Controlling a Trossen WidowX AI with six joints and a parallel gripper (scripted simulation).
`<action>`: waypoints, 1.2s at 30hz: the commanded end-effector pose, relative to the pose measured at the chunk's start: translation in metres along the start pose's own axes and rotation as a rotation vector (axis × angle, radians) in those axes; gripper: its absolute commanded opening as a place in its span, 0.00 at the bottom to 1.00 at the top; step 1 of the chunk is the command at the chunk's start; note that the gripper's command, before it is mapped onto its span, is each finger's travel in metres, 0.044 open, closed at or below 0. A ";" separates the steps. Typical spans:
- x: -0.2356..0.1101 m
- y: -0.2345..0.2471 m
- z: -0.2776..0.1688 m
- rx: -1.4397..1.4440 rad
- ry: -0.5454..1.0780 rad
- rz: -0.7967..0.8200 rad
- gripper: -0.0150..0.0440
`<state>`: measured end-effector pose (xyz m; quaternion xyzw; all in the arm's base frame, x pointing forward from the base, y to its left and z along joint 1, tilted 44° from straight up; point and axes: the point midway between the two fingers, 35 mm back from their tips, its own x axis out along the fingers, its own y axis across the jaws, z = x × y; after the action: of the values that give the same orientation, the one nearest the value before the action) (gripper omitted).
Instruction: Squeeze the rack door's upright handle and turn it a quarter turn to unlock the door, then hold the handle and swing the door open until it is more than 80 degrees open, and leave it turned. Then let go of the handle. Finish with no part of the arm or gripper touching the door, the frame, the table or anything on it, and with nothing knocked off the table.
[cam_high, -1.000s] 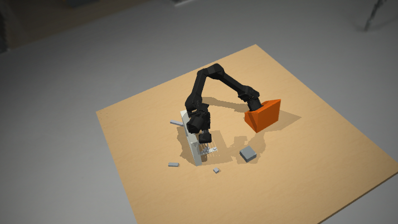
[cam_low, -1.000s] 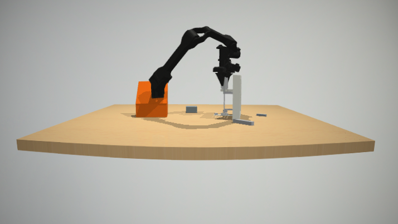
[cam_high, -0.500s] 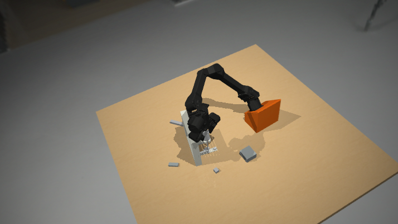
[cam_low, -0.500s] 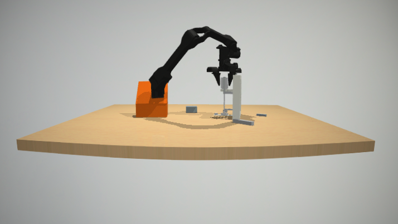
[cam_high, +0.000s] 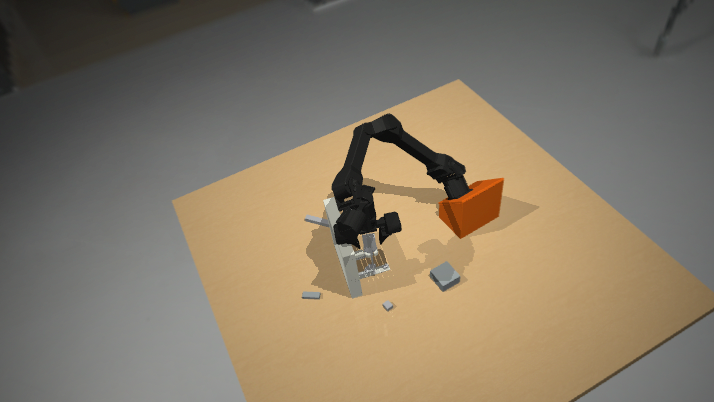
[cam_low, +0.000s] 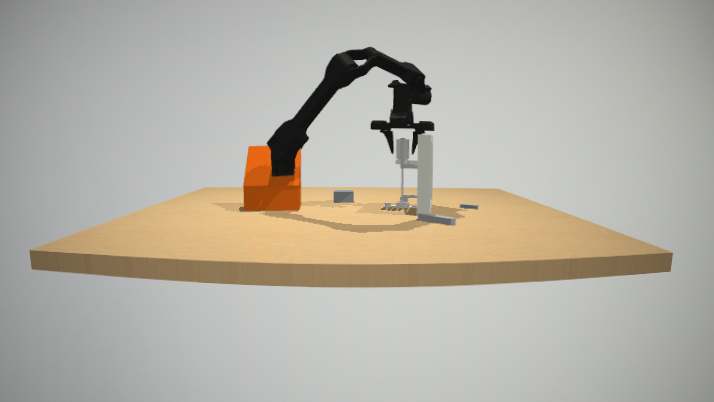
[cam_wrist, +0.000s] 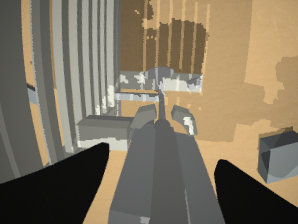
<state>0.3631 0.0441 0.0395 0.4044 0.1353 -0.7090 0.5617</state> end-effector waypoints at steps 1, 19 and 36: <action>0.000 0.000 0.000 0.069 -0.002 0.004 0.75; 0.000 0.000 0.000 0.069 -0.002 0.004 0.59; 0.000 0.000 0.000 0.069 -0.002 0.004 0.40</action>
<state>0.3633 0.0439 0.0396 0.4232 0.1104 -0.7128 0.5483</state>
